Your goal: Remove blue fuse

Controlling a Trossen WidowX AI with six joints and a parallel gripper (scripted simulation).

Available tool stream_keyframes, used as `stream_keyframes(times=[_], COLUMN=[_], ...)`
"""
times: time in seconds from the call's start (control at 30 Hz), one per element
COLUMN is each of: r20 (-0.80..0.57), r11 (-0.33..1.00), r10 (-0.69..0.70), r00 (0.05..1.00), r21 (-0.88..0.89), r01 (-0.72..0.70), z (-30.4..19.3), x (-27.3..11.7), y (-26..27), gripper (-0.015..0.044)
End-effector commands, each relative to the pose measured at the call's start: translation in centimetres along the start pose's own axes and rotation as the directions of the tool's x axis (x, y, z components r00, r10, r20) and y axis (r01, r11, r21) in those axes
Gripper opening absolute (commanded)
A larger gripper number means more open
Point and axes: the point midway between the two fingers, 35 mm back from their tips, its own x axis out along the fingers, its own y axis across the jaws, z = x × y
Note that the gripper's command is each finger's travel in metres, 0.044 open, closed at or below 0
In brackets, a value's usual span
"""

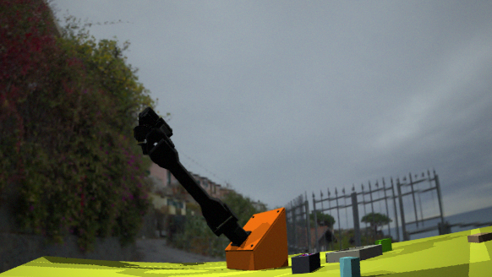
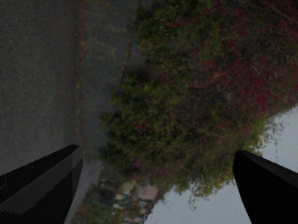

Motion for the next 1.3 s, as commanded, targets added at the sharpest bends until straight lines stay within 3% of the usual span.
stream_keyframes(times=[0.0,0.13,0.3,0.47,0.67,0.97,1.27], r20=[-0.004,-0.095,-0.316,-0.465,-0.672,-0.917,-0.994], r11=[1.000,0.999,0.985,0.980,0.943,0.832,0.714], r10=[-0.001,-0.025,-0.080,-0.093,-0.134,-0.152,-0.106], r00=[1.000,0.995,0.945,0.881,0.729,0.368,-0.005], r21=[0.002,0.041,0.120,0.116,0.139,0.082,-0.079], r01=[0.001,0.029,0.123,0.164,0.302,0.549,0.696], z=[-0.1,-2.9,-9.5,-14.3,-20.0,-26.2,-26.8], x=[-0.1,-1.4,-5.6,-10.6,-17.8,-32.6,-47.6], y=[0.0,-0.7,-2.2,-3.0,-4.3,-5.0,-4.2], gripper=[0.0297,0.0192,0.0070,0.0070,0.0070,0.0070,0.0070])
